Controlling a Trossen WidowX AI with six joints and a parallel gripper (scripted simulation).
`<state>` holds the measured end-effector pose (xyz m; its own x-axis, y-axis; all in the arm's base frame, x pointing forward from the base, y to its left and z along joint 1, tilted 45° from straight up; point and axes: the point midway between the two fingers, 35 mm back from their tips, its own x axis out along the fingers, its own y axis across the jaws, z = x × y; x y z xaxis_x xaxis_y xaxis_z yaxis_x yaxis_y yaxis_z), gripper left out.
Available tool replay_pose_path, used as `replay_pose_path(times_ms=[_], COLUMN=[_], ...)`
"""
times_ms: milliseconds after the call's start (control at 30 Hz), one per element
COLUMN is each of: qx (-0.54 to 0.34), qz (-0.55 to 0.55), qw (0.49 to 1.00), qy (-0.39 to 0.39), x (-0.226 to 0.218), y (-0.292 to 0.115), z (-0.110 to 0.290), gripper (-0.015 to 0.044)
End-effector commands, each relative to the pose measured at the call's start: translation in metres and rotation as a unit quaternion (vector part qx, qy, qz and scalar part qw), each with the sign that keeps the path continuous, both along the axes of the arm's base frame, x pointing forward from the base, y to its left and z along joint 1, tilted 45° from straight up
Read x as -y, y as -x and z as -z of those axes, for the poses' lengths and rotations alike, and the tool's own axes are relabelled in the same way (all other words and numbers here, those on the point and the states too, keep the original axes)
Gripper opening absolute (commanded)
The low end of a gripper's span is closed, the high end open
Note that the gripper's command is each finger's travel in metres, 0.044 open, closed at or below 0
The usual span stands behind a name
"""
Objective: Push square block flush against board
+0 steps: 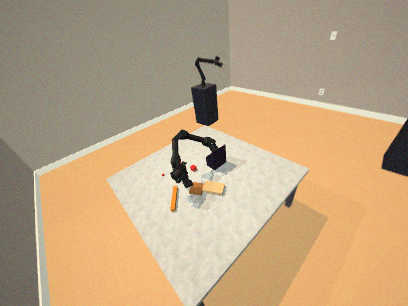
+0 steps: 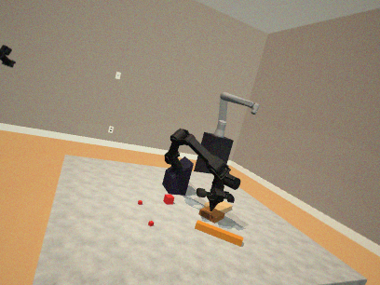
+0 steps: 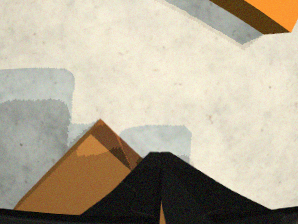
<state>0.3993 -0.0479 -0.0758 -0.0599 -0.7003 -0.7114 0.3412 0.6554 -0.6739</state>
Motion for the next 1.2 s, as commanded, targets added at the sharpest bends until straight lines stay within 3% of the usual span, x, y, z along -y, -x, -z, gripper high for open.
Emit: replay_pose_path(times_ms=[0, 600, 800, 933, 1167], qx=[-0.047, -0.255, -0.263, -0.27, -0.27], qz=[-0.047, -0.25, -0.258, -0.264, -0.264], qw=[0.998, 0.933, 0.929, 0.926, 0.926], qy=[-0.006, -0.027, -0.028, -0.027, -0.027], x=[-0.012, -0.062, -0.062, -0.028, -0.025], y=[-0.005, -0.017, -0.017, -0.014, -0.013], z=[0.01, 0.06, 0.064, 0.099, 0.101], gripper=[0.0, 0.0, 0.0, 0.0, 0.0])
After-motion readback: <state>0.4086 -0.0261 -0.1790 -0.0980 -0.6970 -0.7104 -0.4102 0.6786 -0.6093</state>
